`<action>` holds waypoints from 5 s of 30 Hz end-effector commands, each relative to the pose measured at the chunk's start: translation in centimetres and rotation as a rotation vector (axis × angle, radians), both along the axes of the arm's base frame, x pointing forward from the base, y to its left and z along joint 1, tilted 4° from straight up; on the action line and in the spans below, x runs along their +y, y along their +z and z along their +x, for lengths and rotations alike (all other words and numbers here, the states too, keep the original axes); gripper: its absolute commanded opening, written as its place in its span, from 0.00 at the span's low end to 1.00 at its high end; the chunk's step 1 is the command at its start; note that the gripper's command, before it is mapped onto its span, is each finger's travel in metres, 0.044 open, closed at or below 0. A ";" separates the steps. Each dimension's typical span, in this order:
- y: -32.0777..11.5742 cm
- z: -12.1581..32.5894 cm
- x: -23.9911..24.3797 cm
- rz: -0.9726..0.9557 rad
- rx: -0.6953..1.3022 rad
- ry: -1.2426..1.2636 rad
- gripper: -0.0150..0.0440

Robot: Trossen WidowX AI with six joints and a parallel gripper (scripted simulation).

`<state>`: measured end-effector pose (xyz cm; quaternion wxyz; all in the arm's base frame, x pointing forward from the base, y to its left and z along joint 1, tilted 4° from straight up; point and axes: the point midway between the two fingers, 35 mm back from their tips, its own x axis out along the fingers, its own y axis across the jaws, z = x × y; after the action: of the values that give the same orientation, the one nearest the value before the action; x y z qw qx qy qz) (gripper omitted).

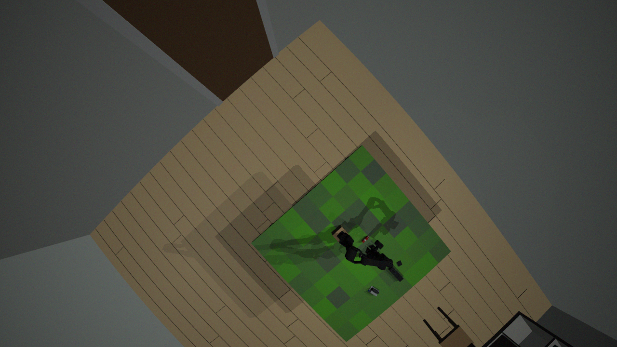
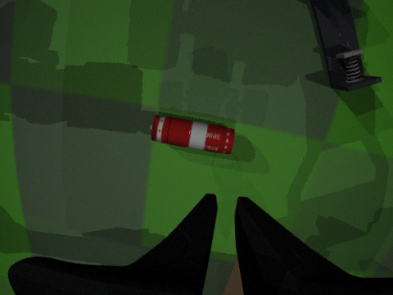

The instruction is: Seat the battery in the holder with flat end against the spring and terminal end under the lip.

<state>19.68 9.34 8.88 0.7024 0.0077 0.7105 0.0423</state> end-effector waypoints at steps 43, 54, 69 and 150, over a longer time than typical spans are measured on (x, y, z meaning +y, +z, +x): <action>-8.5 -0.3 2.7 0.026 -0.097 1.489 0.66; -10.3 -0.3 2.9 0.026 -0.098 1.489 0.66; -11.5 -0.5 2.9 0.025 -0.099 1.489 0.42; -9.2 11.6 -8.2 0.061 -0.332 0.385 0.38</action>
<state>31.40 1.17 -0.05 0.7821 -0.1159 0.5804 0.1948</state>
